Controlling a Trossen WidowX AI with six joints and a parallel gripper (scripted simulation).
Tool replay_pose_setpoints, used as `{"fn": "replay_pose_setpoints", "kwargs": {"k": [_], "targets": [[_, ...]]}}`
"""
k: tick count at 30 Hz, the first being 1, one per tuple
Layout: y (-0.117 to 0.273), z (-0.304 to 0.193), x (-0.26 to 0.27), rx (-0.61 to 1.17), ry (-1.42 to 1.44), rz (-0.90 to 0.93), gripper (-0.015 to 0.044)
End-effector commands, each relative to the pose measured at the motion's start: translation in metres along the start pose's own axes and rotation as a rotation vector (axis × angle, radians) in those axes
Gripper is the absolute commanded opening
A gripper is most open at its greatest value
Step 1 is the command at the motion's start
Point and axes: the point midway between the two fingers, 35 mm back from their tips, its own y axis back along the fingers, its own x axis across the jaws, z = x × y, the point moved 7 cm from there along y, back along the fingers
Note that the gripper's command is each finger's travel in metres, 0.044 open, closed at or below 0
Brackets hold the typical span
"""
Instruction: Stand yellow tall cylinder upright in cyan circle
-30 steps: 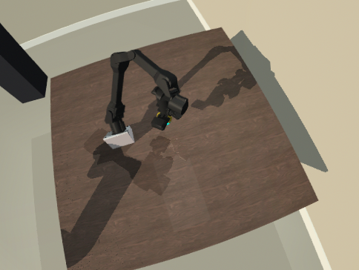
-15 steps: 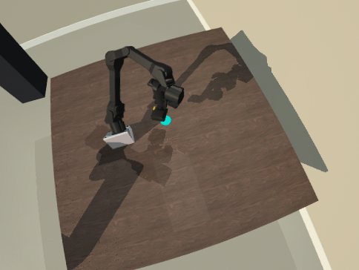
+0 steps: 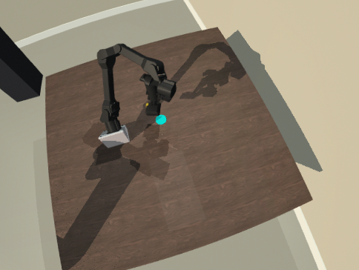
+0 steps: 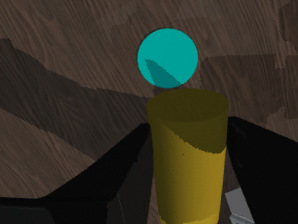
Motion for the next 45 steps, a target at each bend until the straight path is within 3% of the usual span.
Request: {"fn": "replay_pose_setpoints", "kwargs": {"k": [1, 45], "targets": [[-0.001, -0.004, 0.003, -0.015, 0.003, -0.02, 0.0105], [-0.012, -0.037, 0.017, -0.195, 0.001, -0.205, 0.0105]]}}
